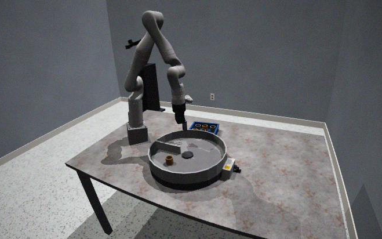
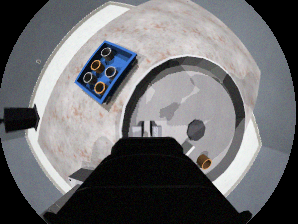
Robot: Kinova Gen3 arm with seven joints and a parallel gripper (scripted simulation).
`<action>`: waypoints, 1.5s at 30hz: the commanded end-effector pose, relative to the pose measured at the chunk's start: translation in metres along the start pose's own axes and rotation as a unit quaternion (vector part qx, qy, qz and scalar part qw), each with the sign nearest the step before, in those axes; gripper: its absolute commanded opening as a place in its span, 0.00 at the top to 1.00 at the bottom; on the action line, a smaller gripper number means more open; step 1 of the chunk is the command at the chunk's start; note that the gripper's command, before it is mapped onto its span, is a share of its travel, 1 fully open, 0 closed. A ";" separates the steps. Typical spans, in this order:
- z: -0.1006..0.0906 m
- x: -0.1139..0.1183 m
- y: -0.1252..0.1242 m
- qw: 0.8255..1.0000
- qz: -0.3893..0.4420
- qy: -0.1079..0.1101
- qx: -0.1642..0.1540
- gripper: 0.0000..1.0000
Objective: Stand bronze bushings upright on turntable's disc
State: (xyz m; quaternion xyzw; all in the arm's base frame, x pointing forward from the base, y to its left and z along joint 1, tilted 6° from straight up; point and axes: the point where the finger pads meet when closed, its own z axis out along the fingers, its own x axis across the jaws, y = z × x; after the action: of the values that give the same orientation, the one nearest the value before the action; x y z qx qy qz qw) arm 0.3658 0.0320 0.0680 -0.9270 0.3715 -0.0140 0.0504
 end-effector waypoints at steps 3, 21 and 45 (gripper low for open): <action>-0.001 -0.038 -0.046 1.000 -0.030 0.002 0.000 0.64; -0.001 -0.135 -0.161 1.000 -0.030 0.002 0.000 0.64; -0.001 -0.158 -0.188 1.000 -0.030 0.002 0.000 0.64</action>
State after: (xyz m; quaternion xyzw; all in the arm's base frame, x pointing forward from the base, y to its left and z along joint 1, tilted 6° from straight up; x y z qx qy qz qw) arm 0.3797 0.2759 0.0893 -0.9378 0.3433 -0.0165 0.0488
